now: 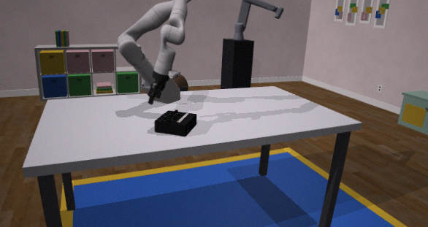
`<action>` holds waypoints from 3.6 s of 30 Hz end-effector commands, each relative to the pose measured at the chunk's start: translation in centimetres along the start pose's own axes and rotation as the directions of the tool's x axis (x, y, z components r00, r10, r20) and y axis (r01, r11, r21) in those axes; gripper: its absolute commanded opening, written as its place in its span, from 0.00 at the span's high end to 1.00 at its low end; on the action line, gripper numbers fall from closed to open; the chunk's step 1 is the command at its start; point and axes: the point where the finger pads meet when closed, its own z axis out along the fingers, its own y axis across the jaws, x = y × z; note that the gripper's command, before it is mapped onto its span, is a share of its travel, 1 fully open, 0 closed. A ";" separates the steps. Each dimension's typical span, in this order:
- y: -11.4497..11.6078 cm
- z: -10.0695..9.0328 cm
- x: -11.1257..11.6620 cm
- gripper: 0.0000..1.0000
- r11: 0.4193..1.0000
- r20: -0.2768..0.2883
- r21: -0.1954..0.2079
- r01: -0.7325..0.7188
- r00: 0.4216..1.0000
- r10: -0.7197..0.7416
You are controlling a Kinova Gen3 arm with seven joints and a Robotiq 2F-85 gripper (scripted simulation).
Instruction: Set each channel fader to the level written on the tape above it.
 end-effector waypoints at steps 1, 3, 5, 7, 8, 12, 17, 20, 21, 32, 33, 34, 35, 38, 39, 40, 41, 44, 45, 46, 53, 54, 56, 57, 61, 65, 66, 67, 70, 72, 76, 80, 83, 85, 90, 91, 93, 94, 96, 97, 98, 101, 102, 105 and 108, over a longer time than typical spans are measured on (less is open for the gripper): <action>-0.1 -0.2 0.0 0.00 0.998 -0.002 0.003 0.060 0.998 -0.060; -0.1 -0.2 0.0 0.00 0.997 -0.002 0.004 0.081 0.997 -0.081; -0.1 -0.3 0.1 0.00 0.994 -0.003 0.004 0.105 0.995 -0.105; -0.1 -0.5 0.1 0.00 0.987 -0.005 0.005 0.159 0.987 -0.159; -0.2 -0.6 0.2 0.00 0.982 -0.007 0.005 0.189 0.982 -0.189; -0.2 -1.0 0.4 0.00 0.943 -0.014 0.003 0.332 0.943 -0.332; -0.2 -1.8 0.9 0.00 0.841 -0.026 -0.010 0.540 0.841 -0.541; -0.2 -2.2 1.1 0.00 0.780 -0.030 -0.020 0.625 0.779 -0.626; -0.2 -2.2 1.1 0.00 0.780 -0.030 -0.020 0.625 0.779 -0.626; 0.1 -4.7 3.5 0.00 0.262 -0.012 -0.117 0.958 0.262 -0.965; 0.1 -5.0 3.8 0.00 0.207 -0.005 -0.127 0.970 0.208 -0.978; 0.1 -5.3 4.0 0.00 0.152 0.003 -0.137 0.979 0.154 -0.988; 0.1 -5.5 4.3 0.00 0.099 0.012 -0.147 0.984 0.101 -0.995; 0.2 -5.8 4.6 0.00 0.046 0.021 -0.157 0.987 0.050 -0.999; 0.2 -6.1 4.9 0.00 -0.006 0.032 -0.165 0.986 -0.001 -1.000; 0.2 -6.4 5.1 0.00 -0.056 0.043 -0.173 0.983 -0.049 -0.998; 0.2 -6.6 5.4 0.00 -0.104 0.054 -0.181 0.978 -0.095 -0.994; 0.2 -7.4 6.2 0.00 -0.234 0.089 -0.199 0.952 -0.220 -0.971; 0.2 -7.7 6.4 0.00 -0.272 0.101 -0.204 0.940 -0.257 -0.961; 0.2 -7.9 6.6 0.00 -0.308 0.113 -0.208 0.928 -0.290 -0.950; 0.2 -9.2 7.9 0.00 -0.484 0.178 -0.221 0.847 -0.453 -0.874; 0.2 -9.2 7.9 0.00 -0.484 0.178 -0.221 0.847 -0.453 -0.874; 0.2 -9.3 8.0 0.00 -0.499 0.185 -0.221 0.838 -0.467 -0.865; 0.2 -9.4 8.1 0.00 -0.512 0.190 -0.222 0.830 -0.478 -0.857; 0.2 -9.7 8.3 0.00 -0.544 0.205 -0.222 0.809 -0.507 -0.837; 0.2 -9.8 8.4 0.00 -0.554 0.209 -0.222 0.803 -0.515 -0.831; 0.2 -9.8 8.4 0.00 -0.554 0.209 -0.222 0.802 -0.516 -0.831; 0.2 -9.8 8.4 0.00 -0.554 0.209 -0.222 0.802 -0.516 -0.831; 0.2 -9.8 8.4 0.00 -0.554 0.209 -0.222 0.802 -0.516 -0.831; 0.2 -9.8 8.4 0.00 -0.554 0.209 -0.222 0.802 -0.516 -0.831; 0.2 -9.8 8.4 0.00 -0.554 0.209 -0.222 0.802 -0.516 -0.831; 0.2 -9.8 8.4 0.00 -0.554 0.209 -0.222 0.802 -0.516 -0.831; 0.2 -9.8 8.4 0.00 -0.554 0.209 -0.222 0.802 -0.516 -0.831; 0.2 -9.8 8.4 0.00 -0.554 0.209 -0.222 0.802 -0.516 -0.831; 0.2 -9.8 8.4 0.00 -0.554 0.209 -0.222 0.802 -0.516 -0.831; 0.2 -9.8 8.4 0.00 -0.554 0.209 -0.222 0.802 -0.516 -0.831; 0.2 -9.8 8.4 0.00 -0.554 0.209 -0.222 0.802 -0.516 -0.831; 0.2 -9.8 8.4 0.00 -0.554 0.209 -0.222 0.802 -0.516 -0.831; 0.2 -9.8 8.4 0.00 -0.554 0.209 -0.222 0.802 -0.516 -0.831; 0.2 -9.8 8.4 0.00 -0.554 0.209 -0.222 0.802 -0.516 -0.831; 0.2 -9.8 8.4 0.00 -0.554 0.209 -0.222 0.802 -0.516 -0.831; 0.2 -9.8 8.4 0.00 -0.554 0.209 -0.222 0.802 -0.516 -0.831; 0.2 -9.8 8.4 0.00 -0.554 0.209 -0.222 0.802 -0.516 -0.831; 0.2 -9.8 8.4 0.00 -0.554 0.209 -0.222 0.802 -0.516 -0.831; 0.2 -9.8 8.4 0.00 -0.554 0.209 -0.222 0.802 -0.516 -0.831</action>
